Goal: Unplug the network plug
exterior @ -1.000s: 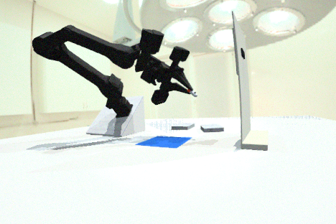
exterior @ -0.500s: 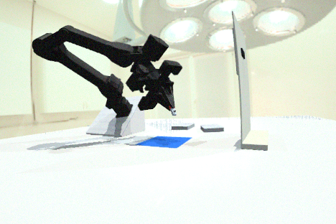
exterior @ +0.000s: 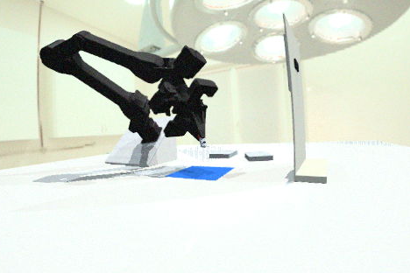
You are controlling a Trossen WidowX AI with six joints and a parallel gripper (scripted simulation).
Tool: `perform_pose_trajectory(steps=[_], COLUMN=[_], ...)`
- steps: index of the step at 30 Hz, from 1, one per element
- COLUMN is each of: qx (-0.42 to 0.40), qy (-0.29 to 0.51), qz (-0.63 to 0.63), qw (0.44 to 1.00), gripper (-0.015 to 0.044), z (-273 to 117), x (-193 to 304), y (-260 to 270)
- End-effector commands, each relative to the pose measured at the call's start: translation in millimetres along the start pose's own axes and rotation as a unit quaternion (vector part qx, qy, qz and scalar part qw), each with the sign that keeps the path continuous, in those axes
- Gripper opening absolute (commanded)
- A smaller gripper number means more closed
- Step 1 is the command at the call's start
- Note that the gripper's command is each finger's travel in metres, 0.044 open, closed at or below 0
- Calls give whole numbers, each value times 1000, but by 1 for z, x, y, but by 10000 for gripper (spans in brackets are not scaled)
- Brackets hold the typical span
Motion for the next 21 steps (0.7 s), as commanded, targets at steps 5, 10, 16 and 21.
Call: perform_pose_trajectory(steps=[5, 10, 16, 21], qx=[3, 4, 4, 5], qy=[2, 3, 4, 4], qz=[-1, -1, 0, 0], qw=[1000, 1000, 1000, 1000], gripper=[0, 0, 0, 0], z=[6, 10, 15, 19], x=[3, 4, 5, 6], y=[-4, -6, -8, -10])
Point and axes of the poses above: the point midway between the two fingers, 35 mm back from their tips, its own z axis out along the fingers, its own y axis across the jaws, x = y × z, the point moved 5 cm from there along -z, back along the fingers, and after that the axes turned 15 degrees about -z, right-handed, at the moved point
